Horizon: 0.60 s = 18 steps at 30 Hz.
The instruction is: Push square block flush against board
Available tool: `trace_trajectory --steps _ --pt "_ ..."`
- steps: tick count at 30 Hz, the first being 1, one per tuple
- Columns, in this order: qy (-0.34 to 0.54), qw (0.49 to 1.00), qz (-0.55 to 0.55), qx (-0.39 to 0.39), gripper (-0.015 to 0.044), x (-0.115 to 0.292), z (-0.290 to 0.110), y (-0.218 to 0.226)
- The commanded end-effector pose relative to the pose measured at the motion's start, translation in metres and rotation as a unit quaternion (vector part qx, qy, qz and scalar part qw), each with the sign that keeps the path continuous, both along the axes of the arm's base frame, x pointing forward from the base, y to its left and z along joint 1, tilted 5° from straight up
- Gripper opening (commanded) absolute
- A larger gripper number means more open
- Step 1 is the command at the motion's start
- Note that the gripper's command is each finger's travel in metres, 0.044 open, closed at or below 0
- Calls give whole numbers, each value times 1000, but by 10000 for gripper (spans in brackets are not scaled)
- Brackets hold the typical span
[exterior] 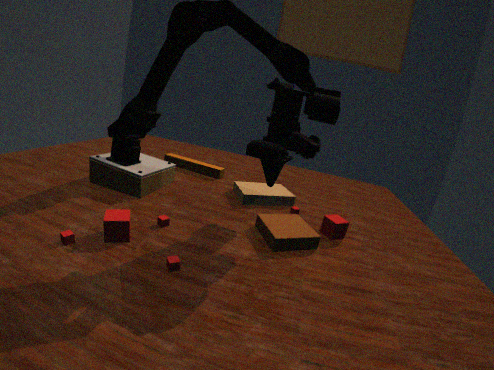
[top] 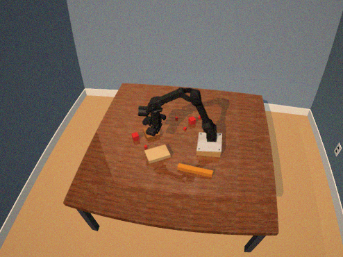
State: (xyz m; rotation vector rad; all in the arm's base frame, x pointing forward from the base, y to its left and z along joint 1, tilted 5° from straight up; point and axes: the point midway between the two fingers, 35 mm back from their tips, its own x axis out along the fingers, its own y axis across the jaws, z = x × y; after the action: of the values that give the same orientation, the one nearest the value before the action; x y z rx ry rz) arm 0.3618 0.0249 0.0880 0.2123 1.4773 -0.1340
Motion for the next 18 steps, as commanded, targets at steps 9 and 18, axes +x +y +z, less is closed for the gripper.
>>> trace_trajectory --steps 9,18 --pt "4 980 -199 20 0 57 1 -57" --pt "6 941 -337 33 0 88 -6 -108"
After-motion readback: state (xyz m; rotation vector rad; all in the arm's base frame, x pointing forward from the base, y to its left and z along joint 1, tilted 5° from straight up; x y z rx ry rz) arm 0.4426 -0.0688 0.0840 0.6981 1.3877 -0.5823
